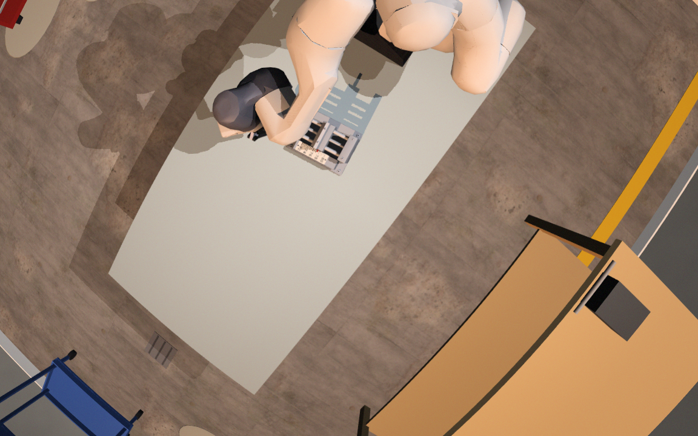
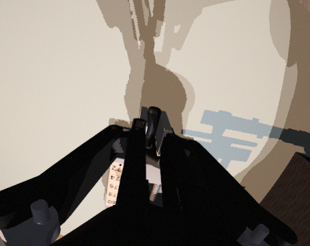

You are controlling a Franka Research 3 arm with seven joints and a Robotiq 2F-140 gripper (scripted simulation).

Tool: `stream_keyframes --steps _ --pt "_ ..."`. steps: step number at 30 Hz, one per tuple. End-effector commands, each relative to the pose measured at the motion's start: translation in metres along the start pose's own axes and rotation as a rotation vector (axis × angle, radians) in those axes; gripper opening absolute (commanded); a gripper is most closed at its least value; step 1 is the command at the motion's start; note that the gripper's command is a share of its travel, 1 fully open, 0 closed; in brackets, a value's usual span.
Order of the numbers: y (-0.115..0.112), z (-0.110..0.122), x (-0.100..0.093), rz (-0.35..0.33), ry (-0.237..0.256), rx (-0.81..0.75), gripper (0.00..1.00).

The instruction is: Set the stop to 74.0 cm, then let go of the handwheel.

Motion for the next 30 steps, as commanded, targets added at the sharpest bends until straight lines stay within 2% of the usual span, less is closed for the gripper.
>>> stream_keyframes --steps 1,30 --pt "0.0003 0.0023 -0.0047 -0.002 -0.001 0.001 0.04" --pt "-0.0003 0.0089 -0.0137 -0.002 -0.001 0.001 0.04"
Point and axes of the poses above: the point where the finger pads meet when closed, its own x axis out along the fingers, its own z axis across the jaws, y = z × x, the point moved 8 cm from there along -x, back along the fingers, and after that the axes turned 5 degrees about -x, right-handed, at the moved point
